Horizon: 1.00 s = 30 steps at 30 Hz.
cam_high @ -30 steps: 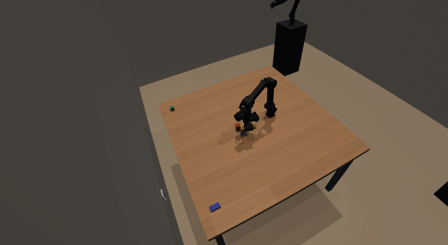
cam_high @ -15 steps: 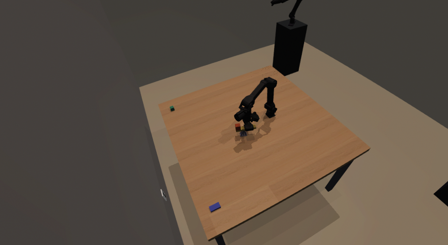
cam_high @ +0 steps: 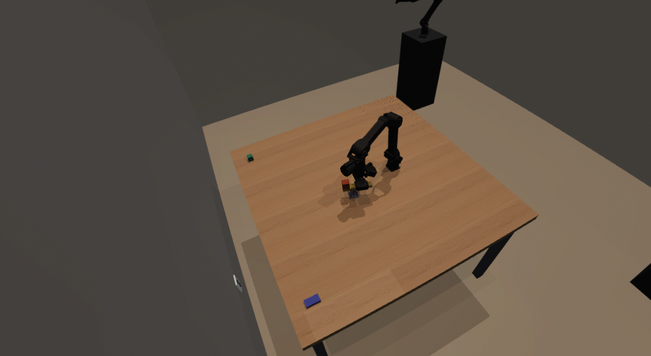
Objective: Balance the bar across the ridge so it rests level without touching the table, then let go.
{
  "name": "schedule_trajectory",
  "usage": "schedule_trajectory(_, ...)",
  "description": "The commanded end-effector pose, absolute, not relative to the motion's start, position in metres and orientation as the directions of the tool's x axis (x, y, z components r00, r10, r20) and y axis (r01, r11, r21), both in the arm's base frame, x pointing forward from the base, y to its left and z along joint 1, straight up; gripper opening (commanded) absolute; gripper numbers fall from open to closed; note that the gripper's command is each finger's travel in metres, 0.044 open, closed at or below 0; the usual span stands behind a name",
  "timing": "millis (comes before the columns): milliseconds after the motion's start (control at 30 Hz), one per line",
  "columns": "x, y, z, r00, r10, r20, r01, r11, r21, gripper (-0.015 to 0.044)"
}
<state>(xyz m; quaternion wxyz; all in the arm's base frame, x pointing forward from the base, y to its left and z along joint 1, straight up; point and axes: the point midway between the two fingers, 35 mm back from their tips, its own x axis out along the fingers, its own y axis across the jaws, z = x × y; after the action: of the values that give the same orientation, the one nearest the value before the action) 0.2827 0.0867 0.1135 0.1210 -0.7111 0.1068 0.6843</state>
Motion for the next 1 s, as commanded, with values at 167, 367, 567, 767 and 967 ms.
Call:
schedule_trajectory(167, 0.2802, 0.0858, 0.1089, 0.03, 0.009, -0.999, -0.313, -0.95, -0.018, 0.0)
schedule_trajectory(367, 0.2801, 0.0858, 0.1126, 0.03, 0.009, -0.999, -0.313, -0.95, -0.018, 0.0)
schedule_trajectory(567, 0.2801, 0.0858, 0.1126, 0.03, 0.009, -0.999, -0.313, -0.95, -0.018, 0.0)
schedule_trajectory(767, 0.2801, 0.0859, 0.1124, 0.03, 0.009, -0.999, -0.313, -0.95, -0.018, 0.0)
schedule_trajectory(967, 0.2801, 0.0859, 0.1124, 0.03, 0.009, -0.999, -0.313, -0.95, -0.018, 0.0)
